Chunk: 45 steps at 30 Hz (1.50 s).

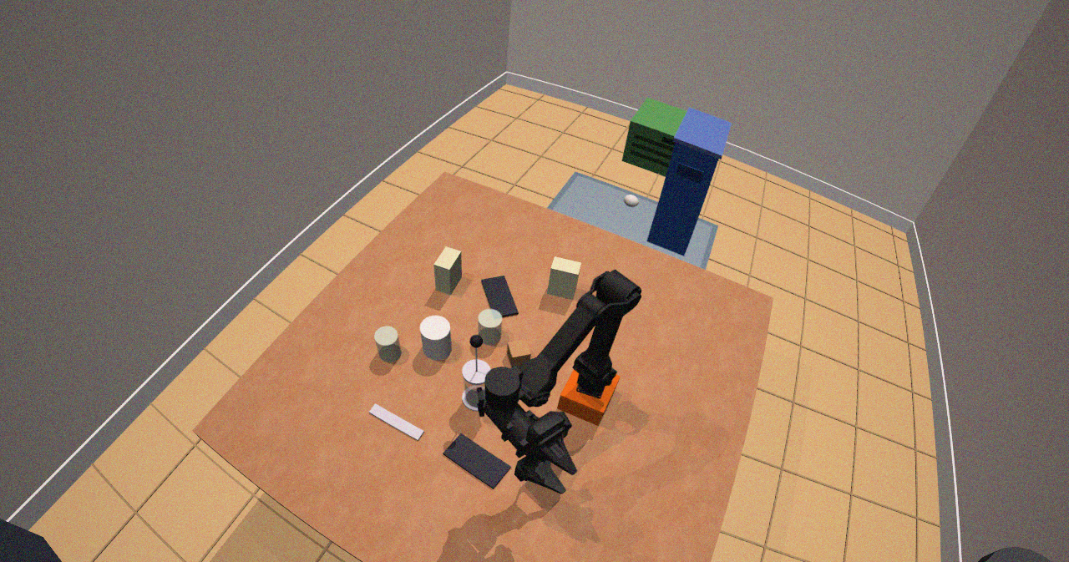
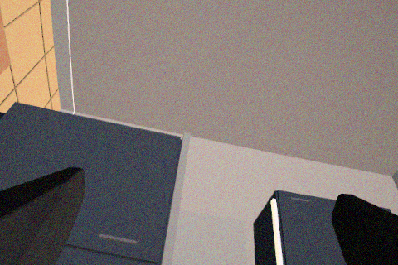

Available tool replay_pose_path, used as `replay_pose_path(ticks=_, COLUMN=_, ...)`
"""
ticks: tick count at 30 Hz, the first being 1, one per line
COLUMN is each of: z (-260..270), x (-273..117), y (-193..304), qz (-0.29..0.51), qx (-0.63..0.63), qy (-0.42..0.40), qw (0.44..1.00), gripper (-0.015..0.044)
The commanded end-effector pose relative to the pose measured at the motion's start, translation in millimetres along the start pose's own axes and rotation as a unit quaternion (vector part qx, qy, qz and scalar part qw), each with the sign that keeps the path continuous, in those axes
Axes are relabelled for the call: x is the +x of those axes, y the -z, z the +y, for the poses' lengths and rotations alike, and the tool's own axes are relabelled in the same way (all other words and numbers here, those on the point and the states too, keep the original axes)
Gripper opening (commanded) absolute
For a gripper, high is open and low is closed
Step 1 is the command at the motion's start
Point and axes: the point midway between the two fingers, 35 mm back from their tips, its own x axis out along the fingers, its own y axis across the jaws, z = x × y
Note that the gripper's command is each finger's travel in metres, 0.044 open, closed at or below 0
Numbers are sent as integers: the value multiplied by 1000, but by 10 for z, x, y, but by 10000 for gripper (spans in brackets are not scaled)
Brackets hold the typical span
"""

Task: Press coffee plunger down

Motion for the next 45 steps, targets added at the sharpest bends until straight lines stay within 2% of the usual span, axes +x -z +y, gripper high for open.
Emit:
replay_pose_path(ticks=1, z=-7, x=-20, y=15, qz=7, qx=7, qy=-1, qw=1000, gripper=426)
replay_pose_path(ticks=4, z=-64, x=-204, y=133, qz=69, qx=66, qy=-9, qw=995, gripper=440)
replay_pose_path(ticks=9, z=-206, x=-868, y=353, qz=262, qx=236, qy=-1, qw=936, gripper=440)
replay_pose_path(ticks=15, z=-290, x=-1756, y=300, qz=482, qx=417, qy=84, qw=766, gripper=440)
replay_pose_path(ticks=22, z=-297, x=-2435, y=-55, qz=620, qx=505, qy=204, qw=564, gripper=440)
replay_pose_path(ticks=29, z=-263, x=-2941, y=-656, qz=703, qx=522, qy=350, qw=332, gripper=440)
replay_pose_path(ticks=35, z=-208, x=-3173, y=-1285, qz=725, qx=480, qy=476, qw=135, gripper=440)
replay_pose_path(ticks=37, z=-200, x=-3187, y=-1359, qz=724, qx=472, qy=490, qw=113, gripper=440)
replay_pose_path(ticks=45, z=269, x=-3192, y=-1401, qz=724, qx=472, qy=489, qw=114, gripper=440)
